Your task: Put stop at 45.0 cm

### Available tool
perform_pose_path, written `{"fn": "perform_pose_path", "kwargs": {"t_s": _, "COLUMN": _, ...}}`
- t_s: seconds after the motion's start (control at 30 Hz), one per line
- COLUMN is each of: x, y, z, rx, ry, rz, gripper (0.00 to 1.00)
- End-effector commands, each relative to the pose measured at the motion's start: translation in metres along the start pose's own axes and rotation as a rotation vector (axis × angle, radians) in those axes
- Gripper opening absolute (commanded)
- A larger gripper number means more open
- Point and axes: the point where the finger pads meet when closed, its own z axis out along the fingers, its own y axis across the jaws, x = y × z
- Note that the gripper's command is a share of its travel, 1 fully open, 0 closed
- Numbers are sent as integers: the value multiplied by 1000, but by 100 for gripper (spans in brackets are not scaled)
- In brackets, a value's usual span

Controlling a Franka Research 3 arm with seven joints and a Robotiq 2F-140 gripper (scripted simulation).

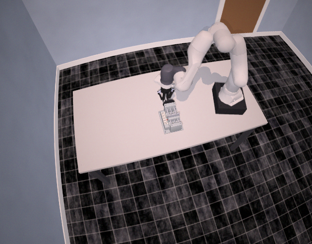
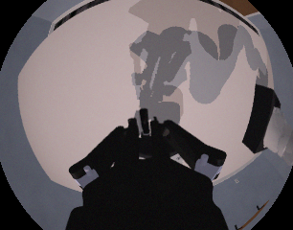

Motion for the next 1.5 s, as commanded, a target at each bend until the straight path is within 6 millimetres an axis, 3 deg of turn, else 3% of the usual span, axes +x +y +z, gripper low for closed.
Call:
{"fn": "perform_pose_path", "kwargs": {"t_s": 0.0, "x": 0, "y": 6, "z": 4, "rx": -7, "ry": 0, "rz": 1, "gripper": 4}}
{"fn": "perform_pose_path", "kwargs": {"t_s": 0.77, "x": 0, "y": 27, "z": 6, "rx": -7, "ry": 0, "rz": 1, "gripper": 4}}
{"fn": "perform_pose_path", "kwargs": {"t_s": 1.47, "x": 0, "y": 49, "z": -10, "rx": -7, "ry": 0, "rz": 1, "gripper": 4}}
